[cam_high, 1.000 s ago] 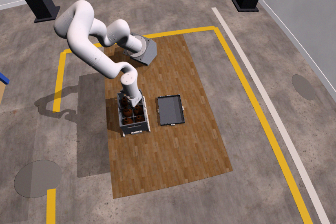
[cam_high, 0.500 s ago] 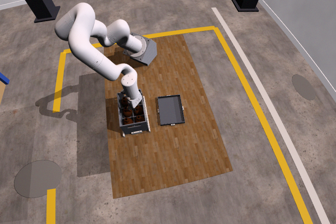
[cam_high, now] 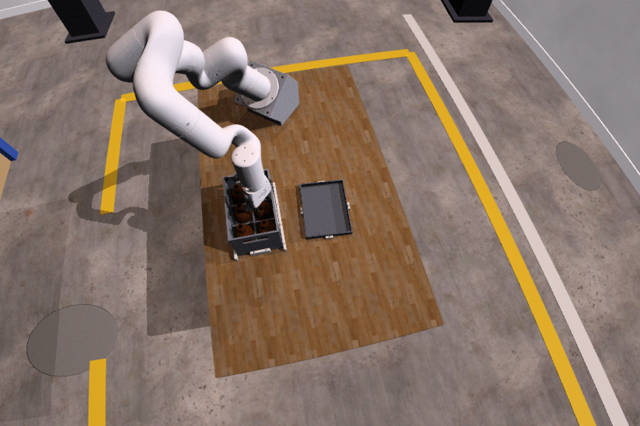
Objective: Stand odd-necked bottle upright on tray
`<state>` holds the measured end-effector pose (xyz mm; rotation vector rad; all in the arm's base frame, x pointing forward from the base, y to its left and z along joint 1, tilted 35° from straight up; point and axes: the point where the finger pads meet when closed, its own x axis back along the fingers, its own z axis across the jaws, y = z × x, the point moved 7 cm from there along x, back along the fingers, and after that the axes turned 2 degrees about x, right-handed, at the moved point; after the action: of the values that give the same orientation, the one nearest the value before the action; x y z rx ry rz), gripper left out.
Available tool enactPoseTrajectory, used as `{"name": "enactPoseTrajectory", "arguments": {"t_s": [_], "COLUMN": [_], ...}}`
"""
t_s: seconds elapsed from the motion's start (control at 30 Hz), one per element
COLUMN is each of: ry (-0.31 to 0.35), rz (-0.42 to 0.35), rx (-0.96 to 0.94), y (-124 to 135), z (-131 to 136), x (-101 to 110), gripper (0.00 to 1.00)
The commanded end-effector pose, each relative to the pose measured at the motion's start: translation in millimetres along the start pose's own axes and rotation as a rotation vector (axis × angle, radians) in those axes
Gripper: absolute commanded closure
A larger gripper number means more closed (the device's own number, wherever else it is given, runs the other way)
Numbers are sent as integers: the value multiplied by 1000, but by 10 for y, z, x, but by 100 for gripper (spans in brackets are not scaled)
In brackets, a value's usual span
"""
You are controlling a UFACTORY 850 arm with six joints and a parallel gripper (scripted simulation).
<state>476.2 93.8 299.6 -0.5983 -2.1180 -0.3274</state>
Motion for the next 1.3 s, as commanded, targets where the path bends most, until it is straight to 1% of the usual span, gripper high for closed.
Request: {"name": "enactPoseTrajectory", "arguments": {"t_s": [0.0,0.33,0.9,0.93,1.27], "ry": [-2,-2,-2,-2,-2], "rz": [-1,-1,-1,-1,-1], "rx": [0,0,0,0,0], "y": [4,4,4,4,4], "z": [-4,-4,-4,-4,-4], "x": [-30,-75,-79,-79,-79], "gripper": [35,35,35,100,100]}}
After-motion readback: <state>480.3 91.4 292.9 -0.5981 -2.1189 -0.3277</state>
